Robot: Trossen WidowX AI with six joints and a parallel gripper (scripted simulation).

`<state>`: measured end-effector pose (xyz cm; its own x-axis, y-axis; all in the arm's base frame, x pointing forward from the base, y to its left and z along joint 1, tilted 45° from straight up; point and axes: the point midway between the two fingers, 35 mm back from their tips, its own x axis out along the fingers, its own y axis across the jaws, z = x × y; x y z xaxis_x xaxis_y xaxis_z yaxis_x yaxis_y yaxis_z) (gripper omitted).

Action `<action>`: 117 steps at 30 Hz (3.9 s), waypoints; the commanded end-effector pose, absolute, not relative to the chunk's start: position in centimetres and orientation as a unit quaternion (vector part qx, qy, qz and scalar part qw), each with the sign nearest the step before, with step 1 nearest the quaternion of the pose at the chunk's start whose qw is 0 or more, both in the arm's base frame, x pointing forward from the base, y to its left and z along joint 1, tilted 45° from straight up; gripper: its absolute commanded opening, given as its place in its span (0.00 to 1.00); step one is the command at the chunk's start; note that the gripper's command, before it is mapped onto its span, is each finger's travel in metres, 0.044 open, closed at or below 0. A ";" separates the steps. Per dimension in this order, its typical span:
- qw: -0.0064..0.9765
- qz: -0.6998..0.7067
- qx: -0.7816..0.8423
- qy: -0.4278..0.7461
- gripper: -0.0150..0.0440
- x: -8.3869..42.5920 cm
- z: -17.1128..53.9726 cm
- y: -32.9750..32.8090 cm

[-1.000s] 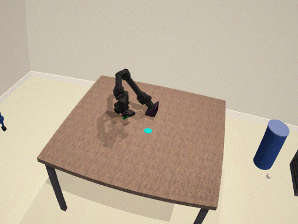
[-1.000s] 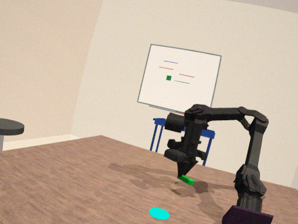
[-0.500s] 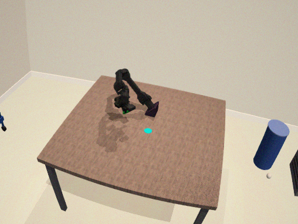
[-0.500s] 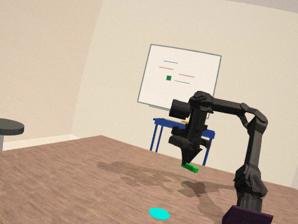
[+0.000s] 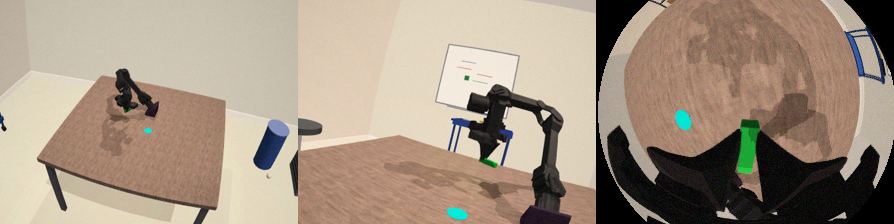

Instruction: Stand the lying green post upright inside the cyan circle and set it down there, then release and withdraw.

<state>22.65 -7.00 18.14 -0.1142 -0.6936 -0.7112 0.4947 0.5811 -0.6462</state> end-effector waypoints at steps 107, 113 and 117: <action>0.483 0.218 -0.406 0.745 0.29 25.0 4.9 5.7; 0.494 0.232 -0.393 0.740 0.29 24.9 4.8 5.6; 0.502 0.240 -0.385 0.736 0.29 24.8 4.7 5.5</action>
<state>25.02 5.55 4.90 -0.1959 -0.3472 -0.9171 -0.8095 0.5852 -0.0486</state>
